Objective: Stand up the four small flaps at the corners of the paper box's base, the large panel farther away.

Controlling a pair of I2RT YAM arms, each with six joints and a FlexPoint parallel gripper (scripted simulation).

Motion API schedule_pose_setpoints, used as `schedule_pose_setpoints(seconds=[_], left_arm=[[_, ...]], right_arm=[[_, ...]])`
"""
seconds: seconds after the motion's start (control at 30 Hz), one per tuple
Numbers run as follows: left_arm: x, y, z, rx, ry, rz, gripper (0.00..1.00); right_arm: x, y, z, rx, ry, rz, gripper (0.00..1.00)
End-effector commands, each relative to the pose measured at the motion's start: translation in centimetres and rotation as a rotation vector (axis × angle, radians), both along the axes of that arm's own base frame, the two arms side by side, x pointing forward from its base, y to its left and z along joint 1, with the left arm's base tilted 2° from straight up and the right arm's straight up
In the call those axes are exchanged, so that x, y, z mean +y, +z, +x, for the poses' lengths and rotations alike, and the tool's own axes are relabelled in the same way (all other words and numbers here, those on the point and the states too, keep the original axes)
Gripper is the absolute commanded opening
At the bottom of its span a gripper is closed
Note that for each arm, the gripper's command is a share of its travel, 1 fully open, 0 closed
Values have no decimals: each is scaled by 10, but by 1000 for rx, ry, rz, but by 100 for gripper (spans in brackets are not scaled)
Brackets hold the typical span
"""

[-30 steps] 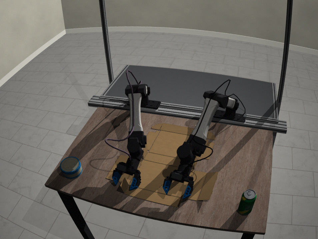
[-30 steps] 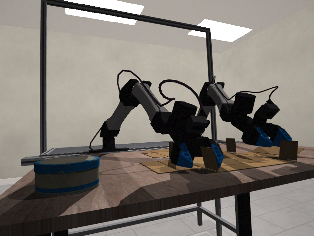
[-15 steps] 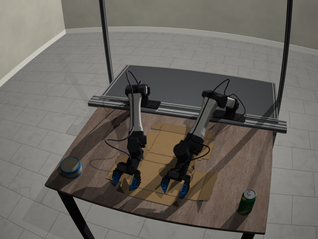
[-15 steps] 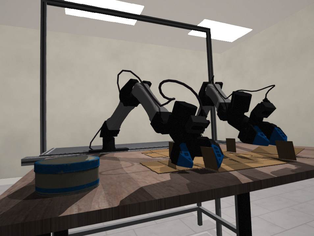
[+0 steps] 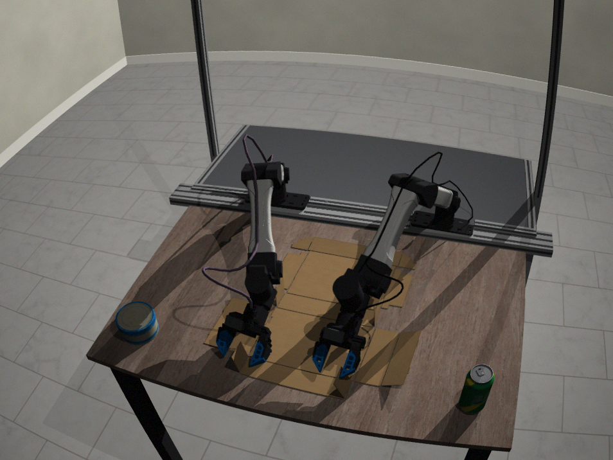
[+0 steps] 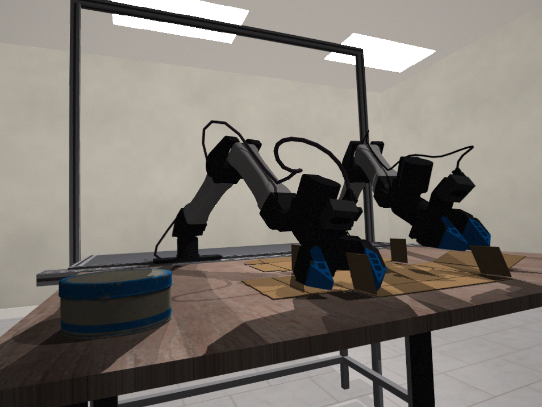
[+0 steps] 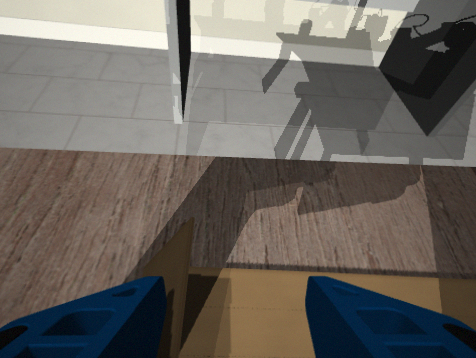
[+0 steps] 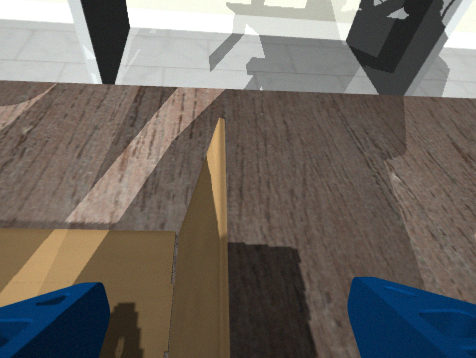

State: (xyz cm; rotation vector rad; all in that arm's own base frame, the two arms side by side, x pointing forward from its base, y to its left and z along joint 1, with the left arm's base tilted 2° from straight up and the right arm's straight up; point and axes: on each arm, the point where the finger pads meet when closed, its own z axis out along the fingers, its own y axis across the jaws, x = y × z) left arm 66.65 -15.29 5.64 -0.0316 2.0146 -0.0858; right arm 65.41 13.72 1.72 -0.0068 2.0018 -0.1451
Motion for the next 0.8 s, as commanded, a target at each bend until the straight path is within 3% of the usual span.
schedule_pose_setpoints(seconds=[0.0, 0.77], left_arm=[[-11, -13, 3, 0, -9, -5, 50], [-12, -21, 2, 11, -6, -1, 50]], right_arm=[[6, -20, -1, 37, 18, -29, 77], [6, -20, -1, 37, 18, -29, 77]])
